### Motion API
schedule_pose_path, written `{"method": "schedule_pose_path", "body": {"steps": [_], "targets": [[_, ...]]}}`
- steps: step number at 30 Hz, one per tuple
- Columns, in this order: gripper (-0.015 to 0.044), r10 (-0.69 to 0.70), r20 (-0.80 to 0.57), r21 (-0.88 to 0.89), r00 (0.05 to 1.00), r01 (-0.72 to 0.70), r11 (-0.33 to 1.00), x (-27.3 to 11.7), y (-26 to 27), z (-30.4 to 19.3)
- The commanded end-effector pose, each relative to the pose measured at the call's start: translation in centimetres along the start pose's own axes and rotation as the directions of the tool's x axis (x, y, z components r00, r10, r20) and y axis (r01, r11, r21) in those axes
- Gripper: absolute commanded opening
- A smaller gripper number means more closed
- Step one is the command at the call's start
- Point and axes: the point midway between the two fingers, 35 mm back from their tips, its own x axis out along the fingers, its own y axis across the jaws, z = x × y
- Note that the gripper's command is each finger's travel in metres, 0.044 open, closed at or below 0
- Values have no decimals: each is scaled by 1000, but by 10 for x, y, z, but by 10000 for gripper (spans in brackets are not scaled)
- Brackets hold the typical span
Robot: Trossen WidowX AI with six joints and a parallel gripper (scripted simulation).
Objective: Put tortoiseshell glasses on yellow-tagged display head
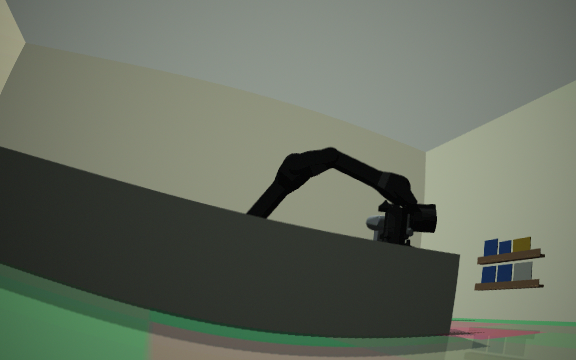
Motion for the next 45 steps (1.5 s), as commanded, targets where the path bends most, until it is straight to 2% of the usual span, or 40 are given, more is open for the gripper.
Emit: {"method": "schedule_pose_path", "body": {"steps": [1,9,19,24,45], "targets": [[0,4,3,4,1000,-4,1000,0,0,-1],[0,4,3,4,1000,-4,1000,-5,0,-3],[0,4,2,4,1000,-4,1000,-56,0,-10],[0,7,4,3,1000,-7,1000,-60,-3,-12],[0,87,96,-62,992,-82,995,-78,-91,-94]]}}
